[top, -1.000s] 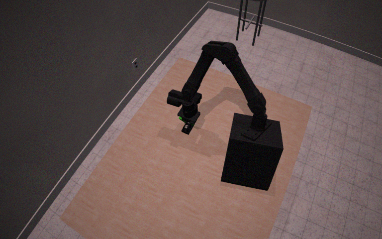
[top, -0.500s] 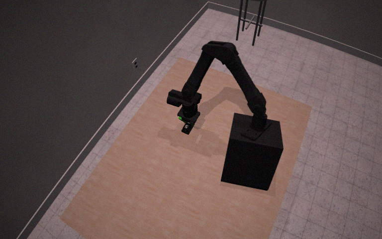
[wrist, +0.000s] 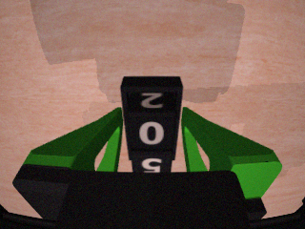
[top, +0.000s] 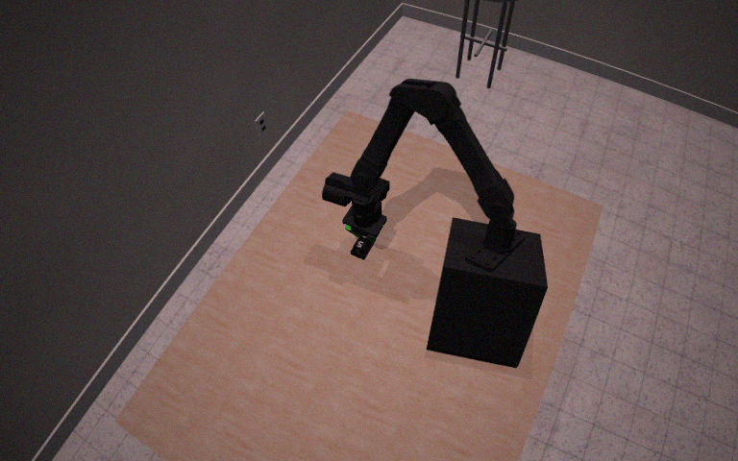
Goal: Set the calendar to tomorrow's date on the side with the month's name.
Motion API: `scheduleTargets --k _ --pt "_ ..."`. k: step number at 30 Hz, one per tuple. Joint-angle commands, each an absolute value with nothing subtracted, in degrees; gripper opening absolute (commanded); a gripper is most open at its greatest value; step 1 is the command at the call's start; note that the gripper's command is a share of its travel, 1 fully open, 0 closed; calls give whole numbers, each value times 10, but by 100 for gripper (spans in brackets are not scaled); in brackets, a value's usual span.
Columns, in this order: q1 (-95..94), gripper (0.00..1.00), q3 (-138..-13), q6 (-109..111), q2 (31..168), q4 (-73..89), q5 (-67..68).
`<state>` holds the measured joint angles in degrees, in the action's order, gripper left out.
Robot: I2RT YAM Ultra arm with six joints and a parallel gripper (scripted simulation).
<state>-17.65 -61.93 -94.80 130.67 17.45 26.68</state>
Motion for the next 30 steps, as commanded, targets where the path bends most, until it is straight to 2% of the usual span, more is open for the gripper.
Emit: scheduleTargets --k 1,8,9,30 --pt "-179 45 -620 -948 1304 174 267" --pt "-179 45 -620 -948 1304 174 267" --pt "-179 26 -620 -948 1304 174 267" --pt "-179 26 -620 -948 1304 174 267"
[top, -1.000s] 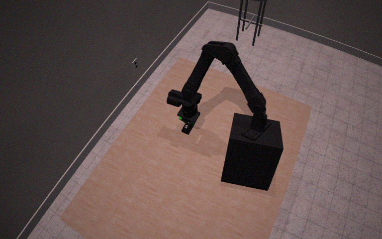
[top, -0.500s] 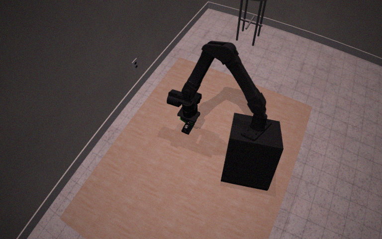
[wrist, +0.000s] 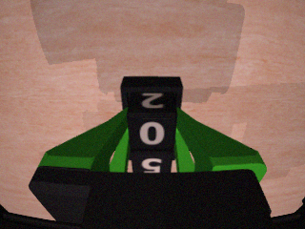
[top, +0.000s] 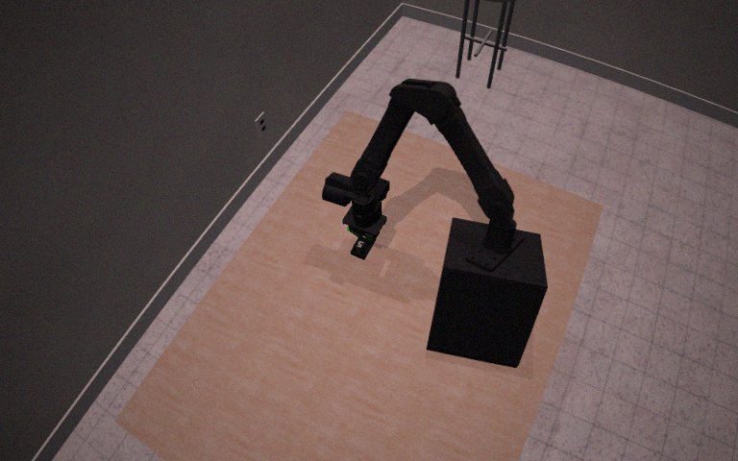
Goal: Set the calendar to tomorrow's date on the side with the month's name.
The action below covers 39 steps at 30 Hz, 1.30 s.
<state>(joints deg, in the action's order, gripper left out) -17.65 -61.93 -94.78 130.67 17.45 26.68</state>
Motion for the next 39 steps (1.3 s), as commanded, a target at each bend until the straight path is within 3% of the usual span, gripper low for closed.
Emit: scheduleTargets --k 1,20,32,39 --pt "-179 26 -620 -948 1304 174 267" --pt "-186 26 -620 -956 1288 193 268" --pt "-247 26 -649 -1024 1175 366 270" --pt "-255 26 -656 -1033 1163 389 270"
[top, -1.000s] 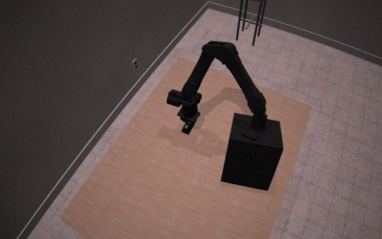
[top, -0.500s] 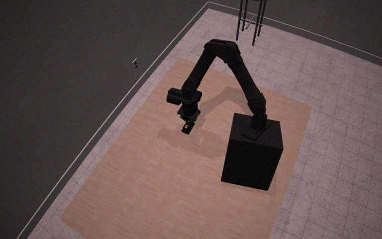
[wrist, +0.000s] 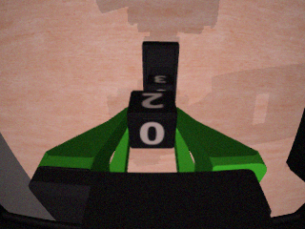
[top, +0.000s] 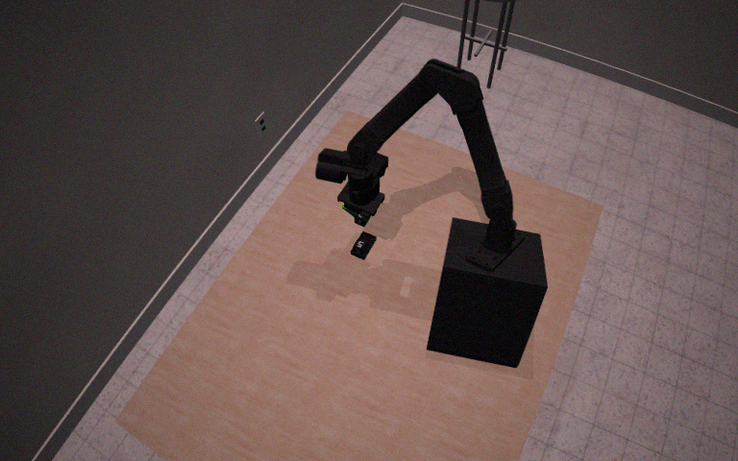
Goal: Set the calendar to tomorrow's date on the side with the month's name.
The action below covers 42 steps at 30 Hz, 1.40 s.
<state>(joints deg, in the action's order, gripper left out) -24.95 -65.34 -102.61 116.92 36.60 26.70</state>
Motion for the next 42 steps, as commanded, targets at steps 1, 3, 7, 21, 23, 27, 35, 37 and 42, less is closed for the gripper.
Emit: scheduleTargets --k 1,3,7,21,23,27,35,37,42 --pt "-255 26 -656 -1033 1163 389 270" --pt "-255 26 -656 -1033 1163 389 270" --pt "-255 26 -656 -1033 1163 389 270" --pt "-110 26 -634 -709 1085 373 256" --pt "-89 26 -631 -664 1075 371 254" --pt "-45 26 -624 -564 1051 366 250" --pt "-30 26 -621 -531 1043 364 249" --pt "-30 26 -621 -531 1043 364 249" --pt "-30 26 -621 -531 1043 364 249"
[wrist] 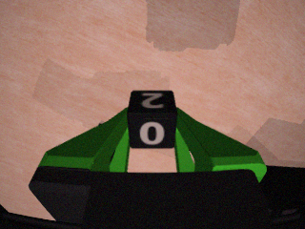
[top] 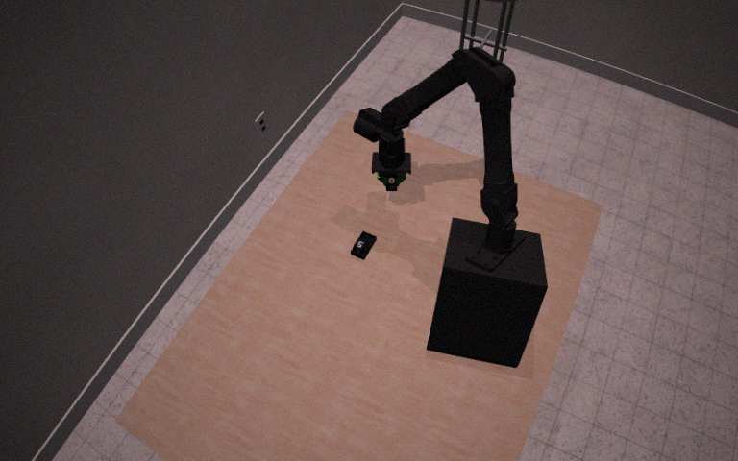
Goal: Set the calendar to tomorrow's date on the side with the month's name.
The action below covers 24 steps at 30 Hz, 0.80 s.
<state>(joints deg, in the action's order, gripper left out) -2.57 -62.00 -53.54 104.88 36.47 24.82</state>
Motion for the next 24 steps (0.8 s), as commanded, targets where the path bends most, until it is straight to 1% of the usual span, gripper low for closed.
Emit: scheduleTargets --k 1,10,22,24 --pt "-30 26 -621 -531 1043 364 249" --pt "-24 26 -616 -524 1052 347 247" --pt "15 26 -593 -482 1129 230 239" --pt "15 26 -593 -482 1129 230 239"
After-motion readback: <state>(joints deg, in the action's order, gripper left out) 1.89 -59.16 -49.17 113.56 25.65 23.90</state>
